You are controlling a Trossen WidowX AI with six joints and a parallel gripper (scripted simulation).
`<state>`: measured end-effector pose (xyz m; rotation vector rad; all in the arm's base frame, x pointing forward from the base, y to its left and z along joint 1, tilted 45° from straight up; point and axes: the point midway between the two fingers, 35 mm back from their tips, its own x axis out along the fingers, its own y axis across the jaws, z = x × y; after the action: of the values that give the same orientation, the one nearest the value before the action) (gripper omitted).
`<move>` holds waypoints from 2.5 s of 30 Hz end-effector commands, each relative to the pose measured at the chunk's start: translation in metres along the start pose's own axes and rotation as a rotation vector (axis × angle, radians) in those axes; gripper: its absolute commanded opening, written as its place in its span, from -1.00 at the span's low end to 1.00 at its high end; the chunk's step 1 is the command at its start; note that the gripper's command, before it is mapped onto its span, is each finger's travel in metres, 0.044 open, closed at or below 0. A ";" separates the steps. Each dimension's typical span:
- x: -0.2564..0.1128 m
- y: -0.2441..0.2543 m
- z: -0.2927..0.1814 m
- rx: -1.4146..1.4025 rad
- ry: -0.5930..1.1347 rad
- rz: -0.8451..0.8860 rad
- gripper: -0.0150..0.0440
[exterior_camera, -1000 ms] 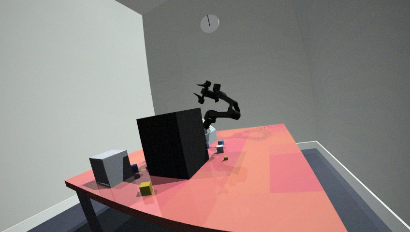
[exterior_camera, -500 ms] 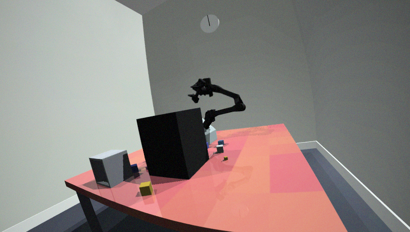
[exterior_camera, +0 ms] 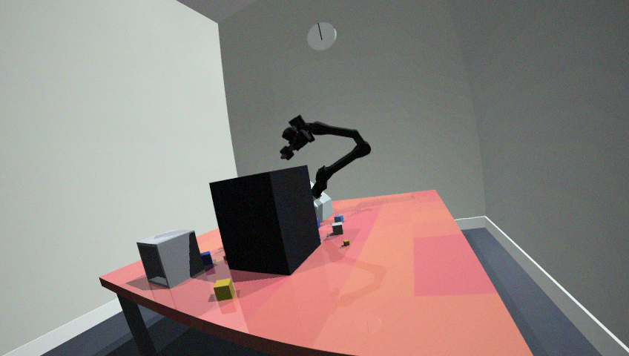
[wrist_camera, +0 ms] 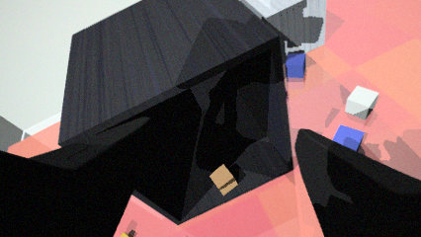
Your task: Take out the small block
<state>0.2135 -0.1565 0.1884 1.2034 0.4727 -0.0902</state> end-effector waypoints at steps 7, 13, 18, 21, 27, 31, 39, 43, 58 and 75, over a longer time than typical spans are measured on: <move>0.080 0.021 -0.051 -0.431 0.427 0.041 0.61; 0.096 0.026 -0.069 -0.537 0.527 0.068 0.61; 0.096 0.026 -0.069 -0.537 0.527 0.068 0.61; 0.100 0.020 -0.069 -0.533 0.520 0.056 0.61; 0.124 -0.014 -0.070 -0.505 0.465 -0.019 0.61; 0.140 -0.039 -0.074 -0.475 0.412 -0.070 0.61; 0.163 -0.069 -0.093 -0.434 0.339 -0.120 0.61; 0.181 -0.070 -0.131 -0.477 0.389 -0.104 0.61; 0.198 -0.053 -0.253 -0.530 0.519 0.065 0.61; 0.203 -0.049 -0.256 -0.531 0.526 0.076 0.61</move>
<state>0.2987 0.0948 -0.0046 0.7046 0.8462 0.4109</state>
